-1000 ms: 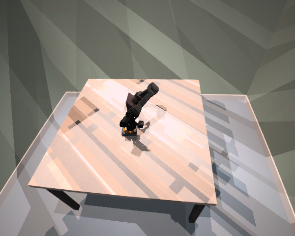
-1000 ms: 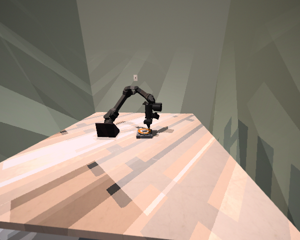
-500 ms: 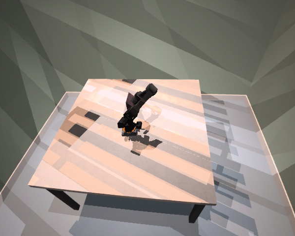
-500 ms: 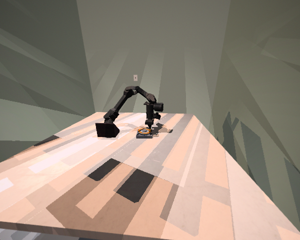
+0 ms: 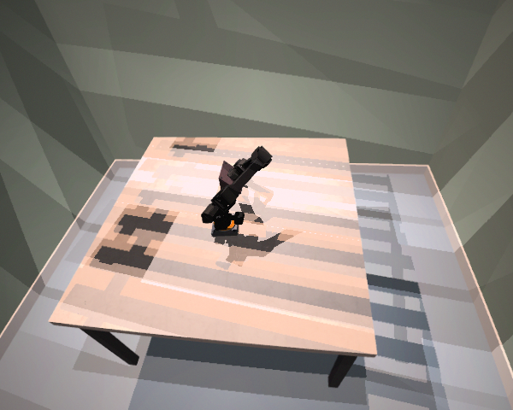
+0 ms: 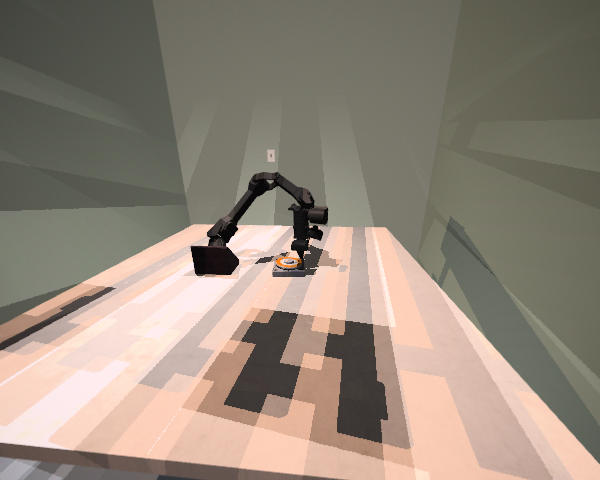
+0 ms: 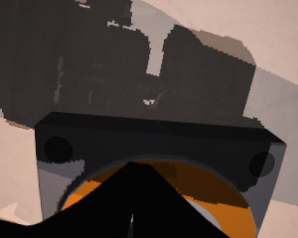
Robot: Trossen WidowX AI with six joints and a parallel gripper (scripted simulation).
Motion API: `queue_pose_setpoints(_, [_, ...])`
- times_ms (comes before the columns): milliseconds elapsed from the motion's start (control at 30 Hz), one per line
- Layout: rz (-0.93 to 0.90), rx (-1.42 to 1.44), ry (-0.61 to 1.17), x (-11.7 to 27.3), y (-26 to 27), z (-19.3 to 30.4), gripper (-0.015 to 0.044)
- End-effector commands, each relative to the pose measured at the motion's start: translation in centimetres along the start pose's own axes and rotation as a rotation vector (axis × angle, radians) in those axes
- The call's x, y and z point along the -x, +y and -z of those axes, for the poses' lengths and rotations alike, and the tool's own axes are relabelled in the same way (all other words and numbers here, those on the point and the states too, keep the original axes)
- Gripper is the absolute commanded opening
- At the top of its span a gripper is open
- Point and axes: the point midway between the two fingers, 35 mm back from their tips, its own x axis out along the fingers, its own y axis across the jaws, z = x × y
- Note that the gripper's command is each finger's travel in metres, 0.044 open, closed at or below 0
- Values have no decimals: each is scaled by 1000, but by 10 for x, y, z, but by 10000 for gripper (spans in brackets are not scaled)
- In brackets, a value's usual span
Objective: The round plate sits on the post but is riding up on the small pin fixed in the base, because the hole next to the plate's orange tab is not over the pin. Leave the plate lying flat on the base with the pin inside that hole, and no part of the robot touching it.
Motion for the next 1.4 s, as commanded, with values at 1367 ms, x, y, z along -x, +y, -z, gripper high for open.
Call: queue_pose_setpoints(1367, [7,-3,10,1,-46,8,0])
